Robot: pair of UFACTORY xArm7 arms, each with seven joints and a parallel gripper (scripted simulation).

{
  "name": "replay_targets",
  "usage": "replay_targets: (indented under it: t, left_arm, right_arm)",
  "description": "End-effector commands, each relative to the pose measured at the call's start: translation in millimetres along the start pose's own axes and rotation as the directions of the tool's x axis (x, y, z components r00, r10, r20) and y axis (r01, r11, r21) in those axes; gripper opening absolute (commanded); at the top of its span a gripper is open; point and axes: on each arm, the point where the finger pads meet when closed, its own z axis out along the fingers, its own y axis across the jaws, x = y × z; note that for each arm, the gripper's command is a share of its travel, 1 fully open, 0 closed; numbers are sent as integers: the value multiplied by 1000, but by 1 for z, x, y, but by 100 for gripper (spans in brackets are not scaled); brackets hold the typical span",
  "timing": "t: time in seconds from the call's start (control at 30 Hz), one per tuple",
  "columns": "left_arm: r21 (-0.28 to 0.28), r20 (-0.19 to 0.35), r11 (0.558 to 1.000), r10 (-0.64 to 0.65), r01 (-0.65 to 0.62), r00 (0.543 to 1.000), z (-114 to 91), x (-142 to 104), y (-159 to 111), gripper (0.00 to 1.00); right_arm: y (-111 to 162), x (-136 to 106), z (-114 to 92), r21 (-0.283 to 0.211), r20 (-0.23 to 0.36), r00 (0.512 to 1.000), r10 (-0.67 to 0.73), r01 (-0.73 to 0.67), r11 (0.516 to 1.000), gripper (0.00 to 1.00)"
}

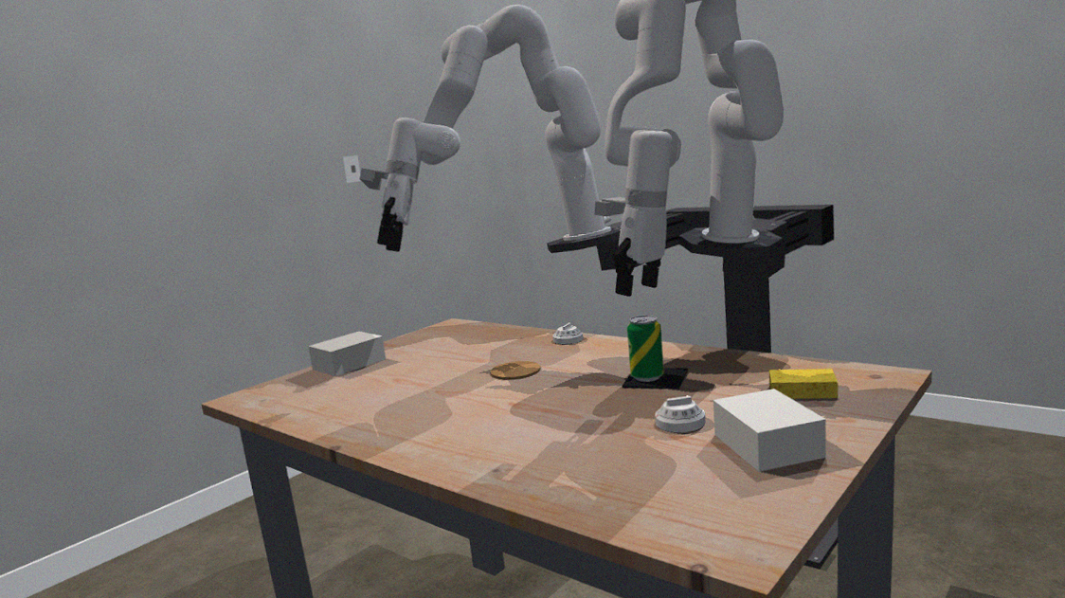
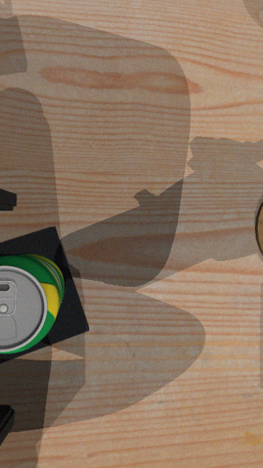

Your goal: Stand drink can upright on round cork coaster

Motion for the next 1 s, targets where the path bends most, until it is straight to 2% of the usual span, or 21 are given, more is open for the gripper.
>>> replay_targets:
  t: [0.0,0.03,0.1,0.17,0.6,0.67,0.7,0.97]
  left_arm:
    - [-46,168,999,-1,8,986,3,-2,9,100]
    - [-46,168,999,-1,8,986,3,-2,9,100]
    - [-46,168,999,-1,8,986,3,-2,9,100]
    - [-46,168,999,-1,8,986,3,-2,9,100]
    - [-46,168,999,-1,8,986,3,-2,9,100]
    - [-46,168,999,-1,8,986,3,-2,9,100]
    - [-46,168,999,-1,8,986,3,-2,9,100]
    - [-45,168,999,0,8,986,4,-3,9,100]
  right_arm:
    - [39,27,-18,-27,5,999,46,-46,999,100]
    - [53,34,-24,-38,7,998,62,-61,997,100]
    - [53,34,-24,-38,7,998,62,-61,997,100]
    - [88,50,-41,-71,11,994,107,-106,992,100]
    - [209,77,-108,-165,20,971,238,-231,959,100]
    - [209,77,-108,-165,20,971,238,-231,959,100]
    - [223,77,-117,-176,20,967,254,-246,953,100]
    - [246,76,-132,-195,21,959,281,-272,943,100]
